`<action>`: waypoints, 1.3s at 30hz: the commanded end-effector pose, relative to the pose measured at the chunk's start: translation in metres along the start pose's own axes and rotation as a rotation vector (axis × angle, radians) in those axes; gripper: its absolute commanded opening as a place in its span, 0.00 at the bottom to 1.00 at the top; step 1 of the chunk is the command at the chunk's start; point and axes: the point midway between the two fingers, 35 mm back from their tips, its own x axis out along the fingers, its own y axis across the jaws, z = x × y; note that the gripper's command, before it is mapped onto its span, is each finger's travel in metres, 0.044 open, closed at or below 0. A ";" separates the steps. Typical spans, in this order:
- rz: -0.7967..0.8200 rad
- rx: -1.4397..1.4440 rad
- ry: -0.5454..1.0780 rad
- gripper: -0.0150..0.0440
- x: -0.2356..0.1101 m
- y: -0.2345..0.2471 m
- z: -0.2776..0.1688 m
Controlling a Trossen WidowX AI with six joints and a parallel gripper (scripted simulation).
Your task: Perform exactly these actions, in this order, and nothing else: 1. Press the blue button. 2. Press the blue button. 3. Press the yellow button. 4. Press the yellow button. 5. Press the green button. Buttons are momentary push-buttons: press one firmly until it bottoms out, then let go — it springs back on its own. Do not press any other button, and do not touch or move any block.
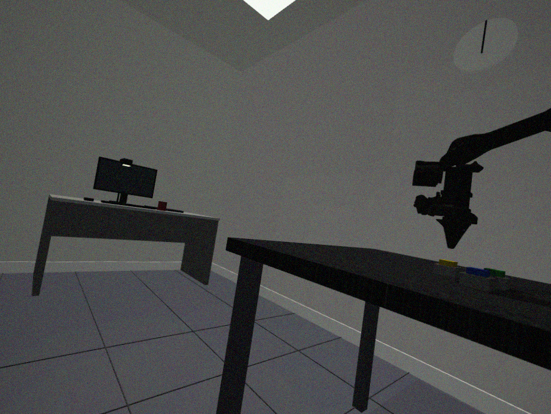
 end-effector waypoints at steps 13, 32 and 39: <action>0.006 0.003 -0.004 0.29 -0.056 0.012 -0.070; 0.005 0.003 -0.003 0.29 0.008 0.012 -0.091; 0.005 0.003 -0.003 0.29 0.017 0.012 -0.091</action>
